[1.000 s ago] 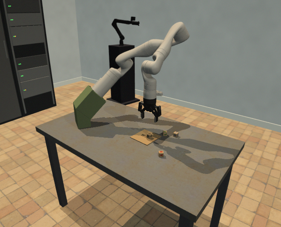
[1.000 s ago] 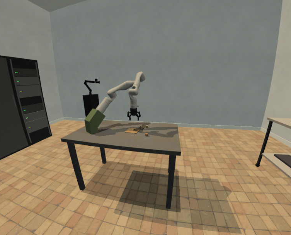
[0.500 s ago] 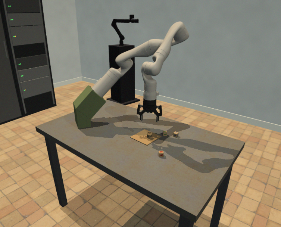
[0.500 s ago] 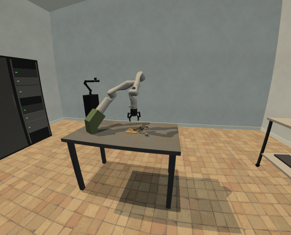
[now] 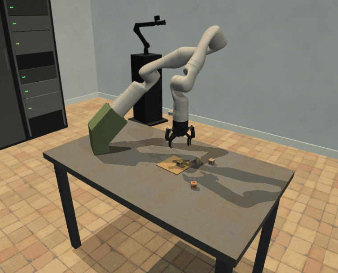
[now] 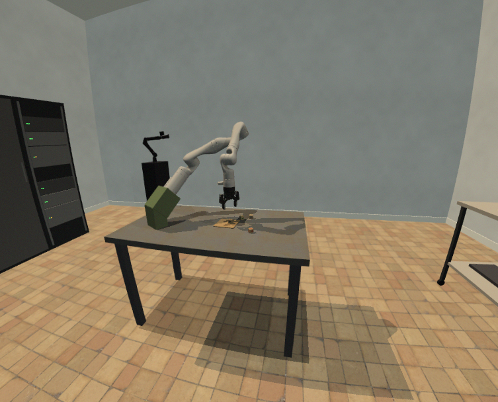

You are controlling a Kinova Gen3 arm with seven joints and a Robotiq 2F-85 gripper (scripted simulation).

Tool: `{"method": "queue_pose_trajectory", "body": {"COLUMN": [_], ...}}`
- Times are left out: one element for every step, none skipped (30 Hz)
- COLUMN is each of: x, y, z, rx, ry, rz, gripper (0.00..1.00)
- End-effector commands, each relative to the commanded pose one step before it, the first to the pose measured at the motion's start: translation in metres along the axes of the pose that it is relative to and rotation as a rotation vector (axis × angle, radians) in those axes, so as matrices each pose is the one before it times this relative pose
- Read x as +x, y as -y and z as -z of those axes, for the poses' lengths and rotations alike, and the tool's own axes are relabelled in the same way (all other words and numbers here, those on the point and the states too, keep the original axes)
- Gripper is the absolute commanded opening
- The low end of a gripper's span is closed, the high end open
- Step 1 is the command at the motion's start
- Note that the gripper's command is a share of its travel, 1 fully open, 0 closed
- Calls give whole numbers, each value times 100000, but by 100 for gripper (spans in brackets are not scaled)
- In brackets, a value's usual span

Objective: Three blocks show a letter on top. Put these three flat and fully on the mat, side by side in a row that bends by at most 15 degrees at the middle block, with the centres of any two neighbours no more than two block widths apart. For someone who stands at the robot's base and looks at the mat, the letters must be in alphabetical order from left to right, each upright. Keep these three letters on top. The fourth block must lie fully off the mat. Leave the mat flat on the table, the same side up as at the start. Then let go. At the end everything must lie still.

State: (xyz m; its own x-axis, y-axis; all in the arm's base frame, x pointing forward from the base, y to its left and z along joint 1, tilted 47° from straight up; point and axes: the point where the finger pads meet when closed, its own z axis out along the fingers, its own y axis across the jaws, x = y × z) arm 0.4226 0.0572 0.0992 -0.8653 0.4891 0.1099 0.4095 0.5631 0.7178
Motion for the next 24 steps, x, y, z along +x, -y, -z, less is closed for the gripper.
{"method": "queue_pose_trajectory", "body": {"x": [-77,-2,-2,-2,-2,-3,-3,-3,-3,-4,0,0,-4,-4,-4,-4,-4,-4,-4,-4,-4,-4,-4,-4], "y": [22,-12,-12,-11,-11,-11,-11,-11,-11,-10,0,0,-10,-10,-9,-9,-9,-9,-8,-8,-8,-7,-7,-6], "z": [8,-35,-34,-33,-32,-31,-30,-29,-28,-27,0,0,-26,-25,-24,-23,-22,-21,-21,-20,-19,-18,-17,-16], "rx": [-77,-8,-8,-7,-7,-7,-6,-6,-6,-5,0,0,-5,-4,-4,-4,-4,-3,-3,-3,-2,-2,-2,-2], "ry": [241,13,13,13,14,14,14,14,14,14,0,0,14,13,13,13,13,13,12,12,12,11,11,10], "rz": [5197,2660,2600,2539,2476,2412,2348,2282,2216,2149,0,0,2081,2013,1944,1874,1805,1735,1665,1594,1524,1454,1385,1315], "gripper": [100,100,100,100,100,100,100,100,100,100,100,100,100,100,100,100,100,100,100,100,100,100,100,100]}}
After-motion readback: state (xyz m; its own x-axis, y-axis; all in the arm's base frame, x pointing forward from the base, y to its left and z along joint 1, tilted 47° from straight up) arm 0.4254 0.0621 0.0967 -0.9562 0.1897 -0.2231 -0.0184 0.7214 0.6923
